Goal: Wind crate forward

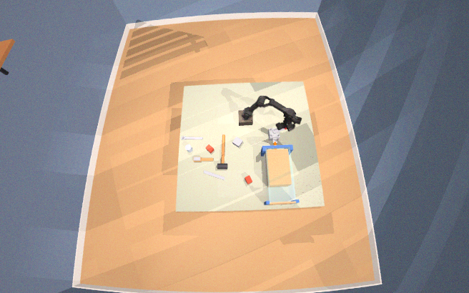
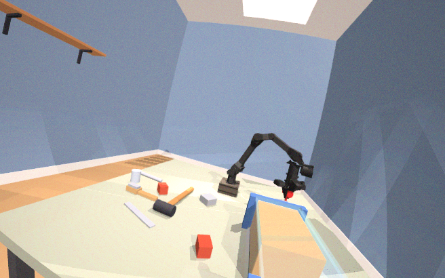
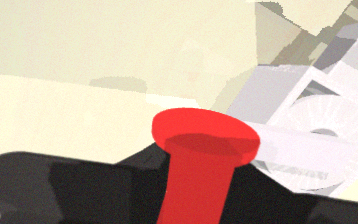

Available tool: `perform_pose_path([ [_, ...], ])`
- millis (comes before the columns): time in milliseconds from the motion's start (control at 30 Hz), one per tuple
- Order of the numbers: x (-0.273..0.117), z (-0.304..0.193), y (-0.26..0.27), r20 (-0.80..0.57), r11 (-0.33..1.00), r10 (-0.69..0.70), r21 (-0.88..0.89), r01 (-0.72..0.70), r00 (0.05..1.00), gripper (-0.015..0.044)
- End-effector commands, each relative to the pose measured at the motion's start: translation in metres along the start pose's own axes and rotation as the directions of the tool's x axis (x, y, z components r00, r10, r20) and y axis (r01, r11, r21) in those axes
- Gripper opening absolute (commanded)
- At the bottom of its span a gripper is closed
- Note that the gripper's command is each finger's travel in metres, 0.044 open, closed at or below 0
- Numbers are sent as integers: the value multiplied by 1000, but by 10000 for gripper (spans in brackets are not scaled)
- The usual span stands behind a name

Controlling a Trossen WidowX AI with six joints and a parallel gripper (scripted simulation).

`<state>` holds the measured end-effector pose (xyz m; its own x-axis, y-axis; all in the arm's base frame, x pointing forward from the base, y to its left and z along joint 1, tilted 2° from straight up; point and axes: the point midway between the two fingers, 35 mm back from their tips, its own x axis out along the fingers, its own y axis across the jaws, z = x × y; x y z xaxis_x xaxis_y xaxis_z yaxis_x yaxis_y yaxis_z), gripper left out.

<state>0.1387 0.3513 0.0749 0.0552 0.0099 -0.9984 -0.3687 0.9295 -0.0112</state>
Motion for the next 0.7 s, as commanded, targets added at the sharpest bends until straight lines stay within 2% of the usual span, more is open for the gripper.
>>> perform_pose_path([
  [0,0,-18,0,-36,1000,-6,-14,5,999,0],
  [667,0,-44,-8,-38,1000,-6,-14,6,999,0],
])
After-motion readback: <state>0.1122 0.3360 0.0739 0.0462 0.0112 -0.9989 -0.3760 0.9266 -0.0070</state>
